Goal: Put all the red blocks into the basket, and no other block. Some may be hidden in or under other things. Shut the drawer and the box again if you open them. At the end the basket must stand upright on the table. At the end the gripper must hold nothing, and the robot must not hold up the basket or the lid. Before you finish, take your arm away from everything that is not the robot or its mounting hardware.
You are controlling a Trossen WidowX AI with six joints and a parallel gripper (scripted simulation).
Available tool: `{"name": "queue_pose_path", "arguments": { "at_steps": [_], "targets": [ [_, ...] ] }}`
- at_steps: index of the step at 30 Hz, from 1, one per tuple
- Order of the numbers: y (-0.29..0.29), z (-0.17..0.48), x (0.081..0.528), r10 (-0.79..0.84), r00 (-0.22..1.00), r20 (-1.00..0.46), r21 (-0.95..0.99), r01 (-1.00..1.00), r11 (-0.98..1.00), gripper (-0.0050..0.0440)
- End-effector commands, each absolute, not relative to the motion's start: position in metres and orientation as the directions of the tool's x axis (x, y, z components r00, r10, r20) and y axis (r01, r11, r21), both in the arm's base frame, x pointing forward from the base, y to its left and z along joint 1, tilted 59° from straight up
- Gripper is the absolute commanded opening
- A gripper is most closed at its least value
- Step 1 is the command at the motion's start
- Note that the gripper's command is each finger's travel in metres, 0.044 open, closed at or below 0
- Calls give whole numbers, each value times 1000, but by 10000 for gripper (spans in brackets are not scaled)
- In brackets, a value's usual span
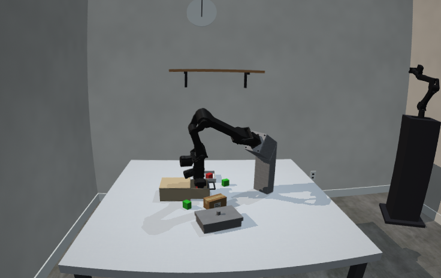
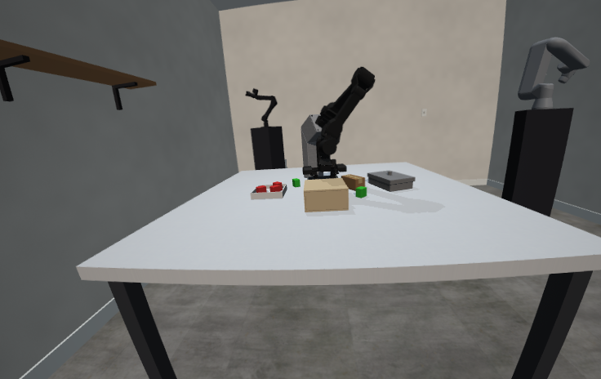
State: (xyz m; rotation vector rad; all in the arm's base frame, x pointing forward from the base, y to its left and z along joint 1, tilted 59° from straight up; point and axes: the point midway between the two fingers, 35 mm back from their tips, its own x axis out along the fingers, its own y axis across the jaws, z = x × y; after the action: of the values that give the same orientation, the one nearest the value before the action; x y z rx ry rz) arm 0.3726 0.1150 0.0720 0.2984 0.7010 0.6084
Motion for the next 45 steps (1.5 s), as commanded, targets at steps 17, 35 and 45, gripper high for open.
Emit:
{"name": "queue_pose_path", "arguments": {
  "at_steps": [17,35,45],
  "targets": [
    [119,67,376,611,600,-516,451,-416,789,0],
    [82,98,340,611,600,-516,451,-416,789,0],
    [48,127,306,611,600,-516,451,-416,789,0]
  ]
}}
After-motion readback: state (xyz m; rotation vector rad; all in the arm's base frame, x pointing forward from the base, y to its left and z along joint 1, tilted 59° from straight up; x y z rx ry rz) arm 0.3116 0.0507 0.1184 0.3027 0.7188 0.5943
